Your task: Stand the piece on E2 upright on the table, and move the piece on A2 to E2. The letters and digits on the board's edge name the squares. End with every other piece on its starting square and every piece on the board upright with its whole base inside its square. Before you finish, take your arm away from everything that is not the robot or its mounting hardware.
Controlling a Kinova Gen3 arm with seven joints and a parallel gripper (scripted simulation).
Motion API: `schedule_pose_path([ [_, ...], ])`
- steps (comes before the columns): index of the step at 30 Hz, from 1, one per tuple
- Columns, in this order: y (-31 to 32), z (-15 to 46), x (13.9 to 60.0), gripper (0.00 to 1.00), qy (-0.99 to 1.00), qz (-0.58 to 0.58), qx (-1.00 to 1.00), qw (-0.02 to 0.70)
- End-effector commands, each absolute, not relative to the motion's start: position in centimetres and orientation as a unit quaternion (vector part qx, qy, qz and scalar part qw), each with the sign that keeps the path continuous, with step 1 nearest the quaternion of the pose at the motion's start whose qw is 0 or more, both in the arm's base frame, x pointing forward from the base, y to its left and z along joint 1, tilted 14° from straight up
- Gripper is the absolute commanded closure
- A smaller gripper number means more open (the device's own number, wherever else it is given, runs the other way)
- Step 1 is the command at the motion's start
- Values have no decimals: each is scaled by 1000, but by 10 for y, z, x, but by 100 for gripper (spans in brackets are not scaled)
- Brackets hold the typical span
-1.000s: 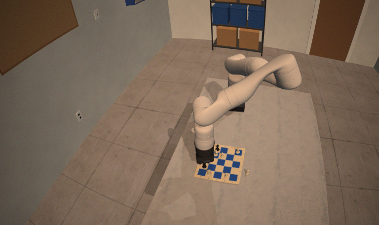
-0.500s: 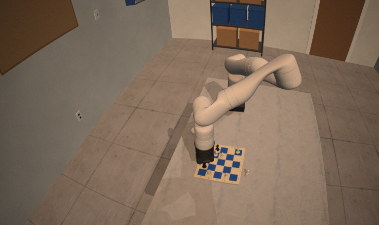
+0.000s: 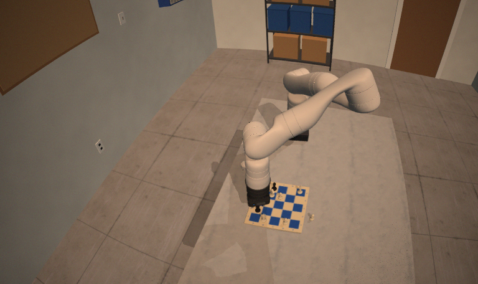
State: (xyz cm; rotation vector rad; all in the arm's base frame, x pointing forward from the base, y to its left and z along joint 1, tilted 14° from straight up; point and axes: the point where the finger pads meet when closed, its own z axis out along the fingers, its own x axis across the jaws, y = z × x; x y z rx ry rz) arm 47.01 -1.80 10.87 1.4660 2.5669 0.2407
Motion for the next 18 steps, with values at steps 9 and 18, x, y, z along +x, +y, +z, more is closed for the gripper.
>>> schedule_pose_path([
  [9,-18,109,470,27,862,81,492,88],
  [18,-18,106,471,27,862,81,492,88],
])
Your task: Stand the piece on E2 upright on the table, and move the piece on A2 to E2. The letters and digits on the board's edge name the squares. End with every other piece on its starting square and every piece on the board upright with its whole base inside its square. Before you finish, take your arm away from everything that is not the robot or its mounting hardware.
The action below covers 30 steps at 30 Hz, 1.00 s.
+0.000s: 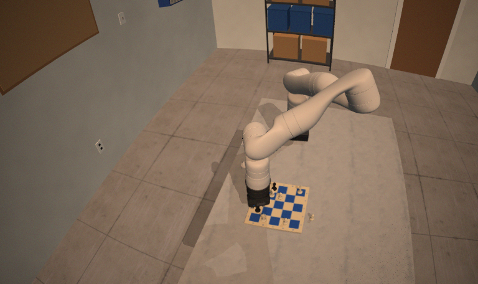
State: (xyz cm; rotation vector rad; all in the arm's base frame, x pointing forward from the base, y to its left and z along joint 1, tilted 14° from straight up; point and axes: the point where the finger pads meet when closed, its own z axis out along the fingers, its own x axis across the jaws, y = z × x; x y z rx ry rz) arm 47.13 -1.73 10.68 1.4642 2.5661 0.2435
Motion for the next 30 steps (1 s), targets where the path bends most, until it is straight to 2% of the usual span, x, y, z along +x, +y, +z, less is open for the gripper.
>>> schedule_pose_path([
  [1,-18,104,472,27,862,81,492,88],
  [30,-16,79,478,27,862,81,492,88],
])
